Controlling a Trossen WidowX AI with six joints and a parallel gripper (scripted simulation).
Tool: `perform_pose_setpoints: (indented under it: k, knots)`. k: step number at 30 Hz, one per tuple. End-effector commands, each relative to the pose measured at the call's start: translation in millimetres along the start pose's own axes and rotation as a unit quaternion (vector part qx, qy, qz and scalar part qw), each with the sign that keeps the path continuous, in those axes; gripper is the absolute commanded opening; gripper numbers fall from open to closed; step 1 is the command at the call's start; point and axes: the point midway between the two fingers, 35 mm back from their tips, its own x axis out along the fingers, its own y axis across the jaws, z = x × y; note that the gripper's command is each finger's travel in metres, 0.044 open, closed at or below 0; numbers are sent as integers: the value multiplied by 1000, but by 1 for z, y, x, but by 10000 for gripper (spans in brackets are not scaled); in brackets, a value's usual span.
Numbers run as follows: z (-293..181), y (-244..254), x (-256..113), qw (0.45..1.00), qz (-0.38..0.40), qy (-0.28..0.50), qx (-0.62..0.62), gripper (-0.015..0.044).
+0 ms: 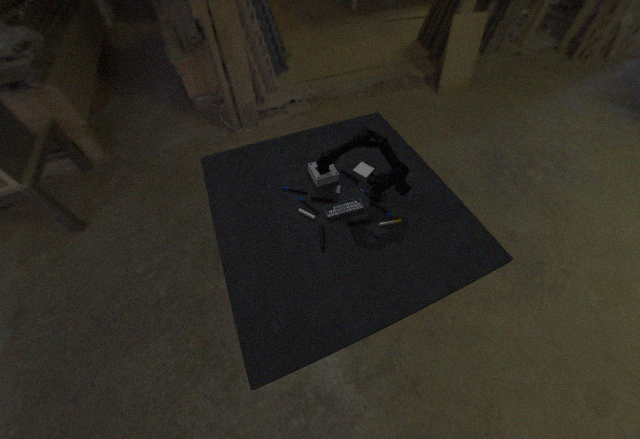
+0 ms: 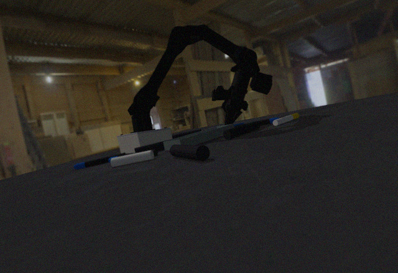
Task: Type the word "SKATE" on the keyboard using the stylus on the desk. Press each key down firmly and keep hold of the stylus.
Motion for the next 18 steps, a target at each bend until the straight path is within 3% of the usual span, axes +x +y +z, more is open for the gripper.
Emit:
perform_pose_setpoints:
  k: [1, 11, 18]
  knots:
    - [0, 0, 0, 1000, 0, 1, 0, 0]
    - [24, 0, -42, 1000, 0, 0, 0, 0]
    - [25, 0, -44, 1000, 0, 0, 0, 0]
